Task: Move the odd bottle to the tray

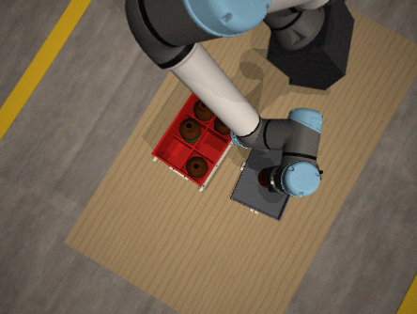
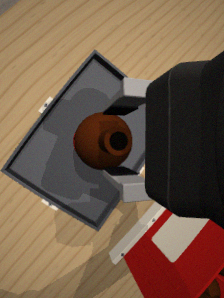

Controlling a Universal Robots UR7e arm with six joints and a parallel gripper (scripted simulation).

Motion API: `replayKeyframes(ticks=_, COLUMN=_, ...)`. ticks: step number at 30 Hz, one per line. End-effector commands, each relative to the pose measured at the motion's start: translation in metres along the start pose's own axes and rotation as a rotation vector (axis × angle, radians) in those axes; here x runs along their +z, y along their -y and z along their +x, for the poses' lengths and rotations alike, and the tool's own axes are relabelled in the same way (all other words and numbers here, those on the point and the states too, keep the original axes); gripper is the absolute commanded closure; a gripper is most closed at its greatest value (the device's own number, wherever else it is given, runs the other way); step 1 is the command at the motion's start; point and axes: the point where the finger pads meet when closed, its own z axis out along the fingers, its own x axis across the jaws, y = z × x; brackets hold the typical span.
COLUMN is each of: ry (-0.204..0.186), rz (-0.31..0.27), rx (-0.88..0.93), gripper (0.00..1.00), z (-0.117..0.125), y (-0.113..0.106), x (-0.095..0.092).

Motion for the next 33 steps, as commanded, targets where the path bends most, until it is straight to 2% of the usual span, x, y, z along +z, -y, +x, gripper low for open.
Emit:
replayKeyframes(ticks=1, ry=-0.001, rz=0.0, rx=0.0, gripper=0.0, z=0.0, y=0.0, x=-0.005)
replayKeyframes(ticks=12, ry=-0.001, rz=0.0, rx=0.0, gripper=0.0, z=0.0, y=0.0, x=-0.023)
replayKeyframes(ticks=27, ry=-0.001, rz=0.0, rx=0.0, gripper=0.0, z=0.0, y=0.0, x=-0.061)
replayKeyframes(ticks=33, ry=-0.001, rz=0.0, rx=0.0, gripper=0.0, z=0.0, y=0.0, x=-0.069)
